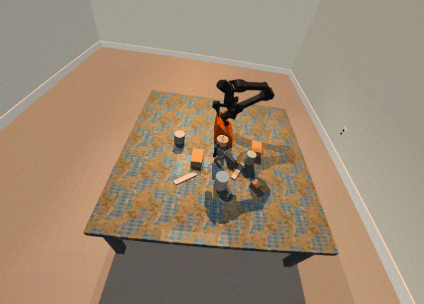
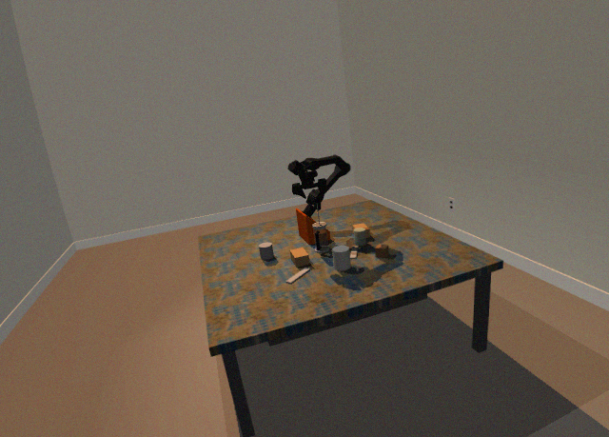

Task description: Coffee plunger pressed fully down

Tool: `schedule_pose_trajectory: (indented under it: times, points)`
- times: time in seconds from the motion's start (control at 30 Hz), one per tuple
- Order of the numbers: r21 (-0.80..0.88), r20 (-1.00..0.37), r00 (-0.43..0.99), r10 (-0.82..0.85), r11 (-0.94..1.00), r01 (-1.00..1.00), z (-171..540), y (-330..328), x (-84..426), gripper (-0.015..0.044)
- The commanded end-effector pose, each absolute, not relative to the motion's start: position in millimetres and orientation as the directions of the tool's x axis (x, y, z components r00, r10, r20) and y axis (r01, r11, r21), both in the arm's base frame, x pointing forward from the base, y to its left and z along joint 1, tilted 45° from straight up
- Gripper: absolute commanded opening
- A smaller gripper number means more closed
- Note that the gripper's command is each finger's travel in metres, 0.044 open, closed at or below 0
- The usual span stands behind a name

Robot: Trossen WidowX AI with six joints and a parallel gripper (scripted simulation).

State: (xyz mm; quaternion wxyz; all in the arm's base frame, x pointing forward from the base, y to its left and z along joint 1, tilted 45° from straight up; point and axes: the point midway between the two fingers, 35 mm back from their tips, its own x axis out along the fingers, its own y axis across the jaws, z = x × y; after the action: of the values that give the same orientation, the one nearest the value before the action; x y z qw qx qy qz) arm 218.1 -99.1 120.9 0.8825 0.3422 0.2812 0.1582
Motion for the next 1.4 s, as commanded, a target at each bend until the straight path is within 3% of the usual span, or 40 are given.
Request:
schedule_pose_trajectory:
  times: [0.0, 0.5, 0.9, 1.37]
  points:
    - [0.693, -0.389, 0.791, 0.472, 0.716, -0.087, 117.6, -93.1, 222.5, 0.044]
    - [0.696, -0.378, 0.795, 0.475, 0.712, -0.094, 113.0, -81.4, 239.9, 0.044]
    - [0.696, -0.378, 0.795, 0.475, 0.712, -0.094, 113.0, -81.4, 239.9, 0.0126]
    - [0.696, -0.379, 0.794, 0.475, 0.712, -0.094, 110.6, -80.2, 240.3, 0.0126]
